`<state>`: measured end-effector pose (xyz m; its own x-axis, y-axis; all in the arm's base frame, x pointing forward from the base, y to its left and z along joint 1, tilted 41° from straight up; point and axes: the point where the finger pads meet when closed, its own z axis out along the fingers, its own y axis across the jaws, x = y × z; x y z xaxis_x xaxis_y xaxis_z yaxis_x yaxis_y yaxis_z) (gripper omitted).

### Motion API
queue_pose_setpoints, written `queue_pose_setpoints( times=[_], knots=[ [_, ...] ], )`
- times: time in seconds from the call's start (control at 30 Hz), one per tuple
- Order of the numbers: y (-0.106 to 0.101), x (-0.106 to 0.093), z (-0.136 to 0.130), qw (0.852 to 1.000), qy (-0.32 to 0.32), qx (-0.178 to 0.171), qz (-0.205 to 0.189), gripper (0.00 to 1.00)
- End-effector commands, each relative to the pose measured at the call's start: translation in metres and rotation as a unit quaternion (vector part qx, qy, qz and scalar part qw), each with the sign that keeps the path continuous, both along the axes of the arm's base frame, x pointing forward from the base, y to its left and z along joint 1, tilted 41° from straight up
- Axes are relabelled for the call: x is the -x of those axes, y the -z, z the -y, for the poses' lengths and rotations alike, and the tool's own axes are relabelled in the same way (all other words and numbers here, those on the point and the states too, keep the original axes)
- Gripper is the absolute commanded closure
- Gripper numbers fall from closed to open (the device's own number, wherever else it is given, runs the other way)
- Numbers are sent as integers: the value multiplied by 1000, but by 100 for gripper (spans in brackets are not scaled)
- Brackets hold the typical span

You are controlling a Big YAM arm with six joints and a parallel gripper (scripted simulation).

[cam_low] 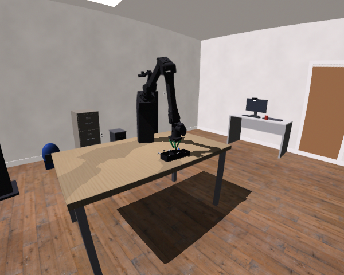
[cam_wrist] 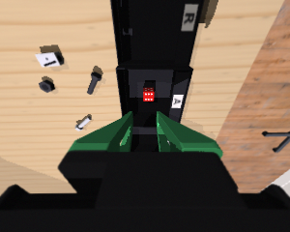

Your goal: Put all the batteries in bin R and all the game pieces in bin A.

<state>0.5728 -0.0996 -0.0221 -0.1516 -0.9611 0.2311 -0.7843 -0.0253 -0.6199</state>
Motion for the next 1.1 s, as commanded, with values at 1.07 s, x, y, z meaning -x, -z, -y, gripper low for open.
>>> queue_pose_setpoints(
  times=[1.07],
  knots=[
    [-11,-7,-13,1000,-5,-2,6,71]
  ],
)
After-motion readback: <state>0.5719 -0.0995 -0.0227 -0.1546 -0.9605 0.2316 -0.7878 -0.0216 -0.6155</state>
